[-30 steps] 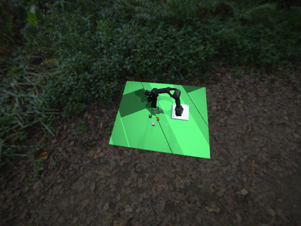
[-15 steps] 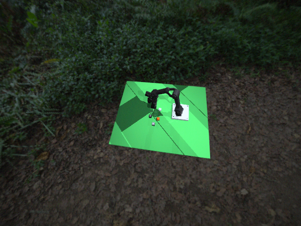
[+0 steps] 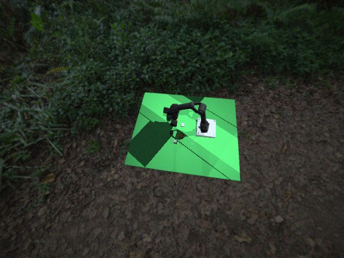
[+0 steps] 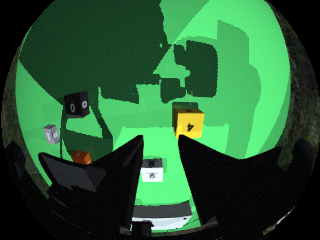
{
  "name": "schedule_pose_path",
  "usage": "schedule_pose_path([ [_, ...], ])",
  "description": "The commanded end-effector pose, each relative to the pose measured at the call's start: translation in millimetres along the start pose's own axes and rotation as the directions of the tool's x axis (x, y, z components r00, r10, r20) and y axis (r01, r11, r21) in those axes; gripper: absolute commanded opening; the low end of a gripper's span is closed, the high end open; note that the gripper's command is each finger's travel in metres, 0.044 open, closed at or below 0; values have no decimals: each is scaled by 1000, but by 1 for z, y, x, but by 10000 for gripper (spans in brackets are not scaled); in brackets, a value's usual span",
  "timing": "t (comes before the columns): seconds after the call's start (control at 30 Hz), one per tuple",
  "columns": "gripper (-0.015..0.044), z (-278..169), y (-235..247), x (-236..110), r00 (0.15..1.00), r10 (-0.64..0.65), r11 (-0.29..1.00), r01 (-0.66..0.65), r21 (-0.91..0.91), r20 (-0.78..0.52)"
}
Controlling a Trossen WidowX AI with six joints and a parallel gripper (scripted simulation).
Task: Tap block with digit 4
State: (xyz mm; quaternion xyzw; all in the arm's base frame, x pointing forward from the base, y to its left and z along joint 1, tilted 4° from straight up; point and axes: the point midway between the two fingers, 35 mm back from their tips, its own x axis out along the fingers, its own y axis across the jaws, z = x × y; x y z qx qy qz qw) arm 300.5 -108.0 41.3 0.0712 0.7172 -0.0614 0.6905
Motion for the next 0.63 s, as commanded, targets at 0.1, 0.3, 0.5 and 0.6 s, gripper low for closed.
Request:
schedule_pose_path([
  [0.1,309,1,103,-30,1000,11,1000,-11,-14,15],
  [0.3,400,-32,194,-55,1000,19,1000,-19,-15,8],
  [0.5,400,-72,253,-76,999,32,999,-32,-15,5],
  [0.6,400,-72,253,-76,999,32,999,-32,-15,5],
])
